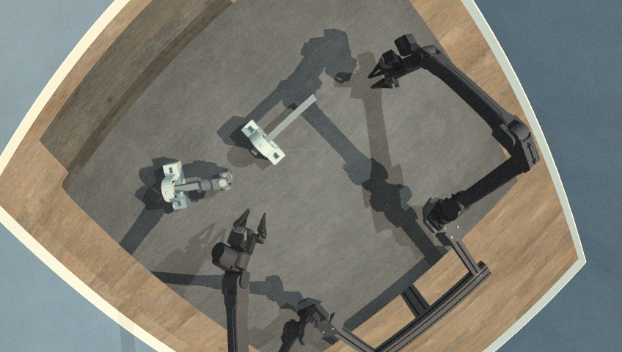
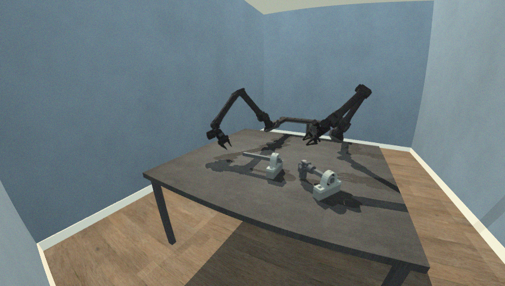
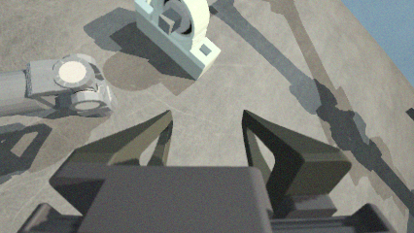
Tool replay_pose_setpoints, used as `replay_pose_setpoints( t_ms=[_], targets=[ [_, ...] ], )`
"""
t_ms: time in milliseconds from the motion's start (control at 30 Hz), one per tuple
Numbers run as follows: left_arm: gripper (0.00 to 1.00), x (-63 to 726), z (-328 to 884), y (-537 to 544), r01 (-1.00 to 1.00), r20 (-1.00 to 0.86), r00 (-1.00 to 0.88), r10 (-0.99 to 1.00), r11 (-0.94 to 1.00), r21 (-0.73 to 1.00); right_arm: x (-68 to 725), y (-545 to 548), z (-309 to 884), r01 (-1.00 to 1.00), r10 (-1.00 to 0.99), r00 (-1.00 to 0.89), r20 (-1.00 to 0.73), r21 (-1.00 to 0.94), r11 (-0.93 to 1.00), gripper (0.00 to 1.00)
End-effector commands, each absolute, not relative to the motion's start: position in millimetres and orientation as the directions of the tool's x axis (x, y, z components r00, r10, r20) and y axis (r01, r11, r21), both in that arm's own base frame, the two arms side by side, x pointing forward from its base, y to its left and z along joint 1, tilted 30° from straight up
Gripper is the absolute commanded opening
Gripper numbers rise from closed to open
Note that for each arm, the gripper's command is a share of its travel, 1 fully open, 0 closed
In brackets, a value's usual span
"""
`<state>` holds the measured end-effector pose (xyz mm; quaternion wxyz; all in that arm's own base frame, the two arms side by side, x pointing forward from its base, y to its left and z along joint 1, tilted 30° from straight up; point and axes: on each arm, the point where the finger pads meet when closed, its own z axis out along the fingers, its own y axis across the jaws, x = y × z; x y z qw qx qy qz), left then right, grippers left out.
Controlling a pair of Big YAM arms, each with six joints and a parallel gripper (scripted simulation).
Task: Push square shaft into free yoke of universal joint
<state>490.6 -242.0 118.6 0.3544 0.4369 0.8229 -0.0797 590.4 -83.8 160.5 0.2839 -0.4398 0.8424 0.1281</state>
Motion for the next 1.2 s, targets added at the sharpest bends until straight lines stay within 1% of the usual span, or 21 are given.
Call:
replay_pose_setpoints(
  t_ms=[0, 100, 133, 267, 333, 400, 467, 533, 633, 800, 1167],
  targets=[
    [0.63, 536.4, 110.1, -228.4, 0.724, -0.707, -0.296, 0.642, 0.634, 0.272, 624.5, -49.9, 161.0, -0.875, -0.79, -0.379, -0.481, -0.09, 0.475, 0.47],
    [0.63, 556.2, 79.3, -193.7, 0.662, -0.716, -0.302, 0.629, 0.679, 0.317, 641.7, -15.5, 148.6, -0.913, -0.893, -0.324, -0.313, -0.143, 0.381, 0.47],
    [0.63, 573.8, 84.9, -186.1, 0.631, -0.732, -0.282, 0.62, 0.695, 0.345, 646.5, -4.4, 145.7, -0.924, -0.918, -0.303, -0.258, -0.159, 0.349, 0.47],
    [0.63, 591.5, 58.2, -146.0, 0.552, -0.739, -0.272, 0.617, 0.729, 0.405, 662.9, 40.5, 139.2, -0.954, -0.977, -0.208, -0.038, -0.214, 0.211, 0.47],
    [0.63, 606.7, 65.0, -144.7, 0.529, -0.744, -0.21, 0.634, 0.714, 0.459, 669.1, 61.7, 138.9, -0.961, -0.984, -0.164, 0.065, -0.236, 0.145, 0.47],
    [0.63, 618.6, 78.2, -168.2, 0.524, -0.757, -0.123, 0.641, 0.69, 0.499, 674.5, 84.2, 140.4, -0.964, -0.978, -0.12, 0.17, -0.257, 0.073, 0.47],
    [0.63, 618.6, 78.2, -168.2, 0.524, -0.757, -0.123, 0.641, 0.69, 0.499, 674.5, 84.2, 140.4, -0.964, -0.978, -0.12, 0.17, -0.257, 0.073, 0.47],
    [0.63, 616.5, 65.4, -152.1, 0.502, -0.758, -0.135, 0.638, 0.704, 0.503, 678.5, 104.5, 143.0, -0.962, -0.962, -0.085, 0.26, -0.273, 0.011, 0.47],
    [0.63, 622.3, 61.8, -134.9, 0.469, -0.761, -0.142, 0.633, 0.72, 0.512, 680.6, 133.9, 141.4, -0.958, -0.936, -0.046, 0.349, -0.281, -0.057, 0.47],
    [0.63, 620.4, 58.2, -142.6, 0.477, -0.767, -0.141, 0.626, 0.722, 0.502, 680.9, 164.9, 139.2, -0.951, -0.91, -0.008, 0.415, -0.284, -0.122, 0.47],
    [0.63, 627.9, 60.5, -156.4, 0.489, -0.761, -0.126, 0.637, 0.707, 0.511, 683.6, 152.6, 155.2, -0.946, -0.912, -0.034, 0.409, -0.307, -0.102, 0.47]
  ],
)
